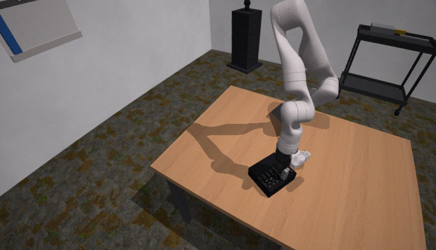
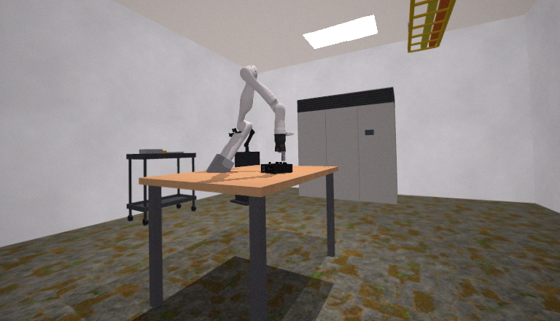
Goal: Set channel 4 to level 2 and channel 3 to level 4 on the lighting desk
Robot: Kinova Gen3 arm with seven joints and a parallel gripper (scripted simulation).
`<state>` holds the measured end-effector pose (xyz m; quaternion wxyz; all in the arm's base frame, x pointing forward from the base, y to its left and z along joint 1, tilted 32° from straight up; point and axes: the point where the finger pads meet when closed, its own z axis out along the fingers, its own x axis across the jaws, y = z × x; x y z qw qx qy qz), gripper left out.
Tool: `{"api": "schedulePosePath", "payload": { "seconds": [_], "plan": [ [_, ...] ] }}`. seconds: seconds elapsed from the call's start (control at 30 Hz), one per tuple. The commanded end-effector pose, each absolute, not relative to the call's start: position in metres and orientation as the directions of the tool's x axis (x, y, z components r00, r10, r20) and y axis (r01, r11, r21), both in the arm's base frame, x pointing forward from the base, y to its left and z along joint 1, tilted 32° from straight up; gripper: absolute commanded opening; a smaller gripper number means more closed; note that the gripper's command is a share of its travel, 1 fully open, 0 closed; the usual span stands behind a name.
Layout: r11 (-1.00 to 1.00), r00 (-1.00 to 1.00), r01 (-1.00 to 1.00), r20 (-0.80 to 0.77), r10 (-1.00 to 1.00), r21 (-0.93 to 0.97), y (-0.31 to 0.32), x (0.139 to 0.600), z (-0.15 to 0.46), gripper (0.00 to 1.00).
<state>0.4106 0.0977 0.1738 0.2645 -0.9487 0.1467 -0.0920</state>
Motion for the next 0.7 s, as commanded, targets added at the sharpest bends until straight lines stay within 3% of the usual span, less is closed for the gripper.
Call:
{"api": "schedulePosePath", "payload": {
  "seconds": [0.0,0.67],
  "plan": [
    [-0.818,0.939,-0.231,0.099,-0.329,-0.526,0.0986,0.4112,0.1717,0.0],
    [-0.818,0.939,-0.231,0.099,-0.329,-0.526,0.1028,0.4135,0.1642,0.0]
  ]
}}
